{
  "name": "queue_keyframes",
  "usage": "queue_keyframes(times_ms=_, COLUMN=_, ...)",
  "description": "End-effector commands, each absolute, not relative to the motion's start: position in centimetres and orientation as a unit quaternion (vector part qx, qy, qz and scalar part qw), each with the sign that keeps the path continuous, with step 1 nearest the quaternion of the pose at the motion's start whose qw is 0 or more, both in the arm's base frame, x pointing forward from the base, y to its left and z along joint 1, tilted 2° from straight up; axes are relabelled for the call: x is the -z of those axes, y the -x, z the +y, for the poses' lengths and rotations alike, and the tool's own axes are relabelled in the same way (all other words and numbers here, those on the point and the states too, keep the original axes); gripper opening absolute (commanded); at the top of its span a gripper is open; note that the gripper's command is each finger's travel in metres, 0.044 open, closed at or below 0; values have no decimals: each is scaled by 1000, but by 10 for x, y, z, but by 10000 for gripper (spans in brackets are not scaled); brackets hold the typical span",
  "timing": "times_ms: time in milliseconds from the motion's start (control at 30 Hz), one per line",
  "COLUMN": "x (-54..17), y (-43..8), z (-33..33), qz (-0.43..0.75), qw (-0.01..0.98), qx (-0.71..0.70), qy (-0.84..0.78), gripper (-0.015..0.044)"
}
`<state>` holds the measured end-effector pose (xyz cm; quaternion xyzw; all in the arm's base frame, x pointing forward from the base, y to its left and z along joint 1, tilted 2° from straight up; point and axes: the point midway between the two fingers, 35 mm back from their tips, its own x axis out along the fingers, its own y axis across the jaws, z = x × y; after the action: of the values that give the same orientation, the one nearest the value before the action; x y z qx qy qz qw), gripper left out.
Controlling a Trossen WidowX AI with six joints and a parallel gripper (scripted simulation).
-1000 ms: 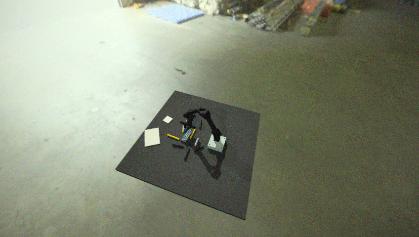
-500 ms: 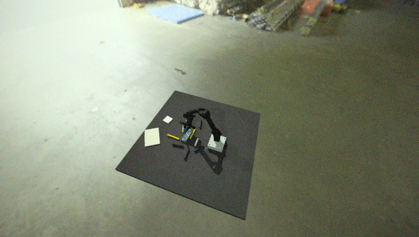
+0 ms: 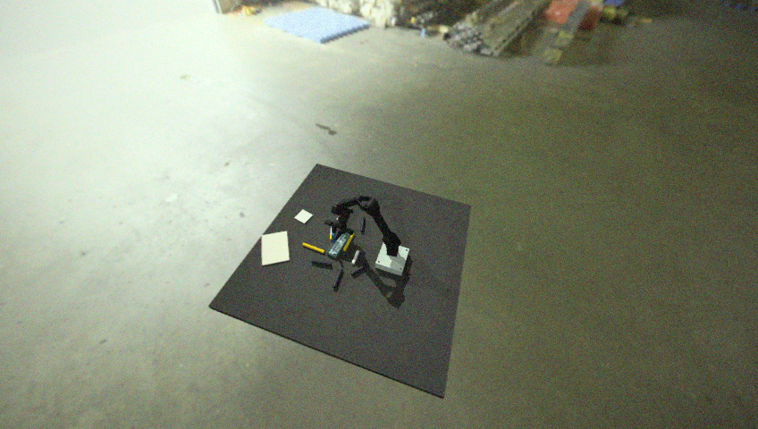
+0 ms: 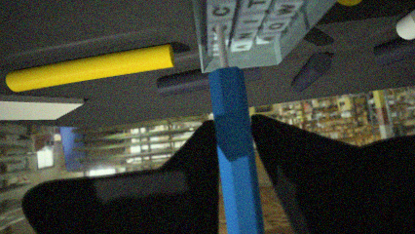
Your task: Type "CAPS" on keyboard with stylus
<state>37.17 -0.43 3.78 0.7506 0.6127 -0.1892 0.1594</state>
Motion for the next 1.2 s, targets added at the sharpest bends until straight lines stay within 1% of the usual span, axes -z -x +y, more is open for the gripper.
queue_keyframes(times_ms=0, x=-36, y=-372, z=-4, qz=613, qw=159, qx=188, qy=-751, gripper=81)
queue_keyframes(times_ms=867, x=-29, y=-372, z=-4, qz=613, qw=159, qx=188, qy=-751, gripper=81)
queue_keyframes(times_ms=1167, x=-67, y=-372, z=-5, qz=612, qw=159, qx=188, qy=-751, gripper=81)
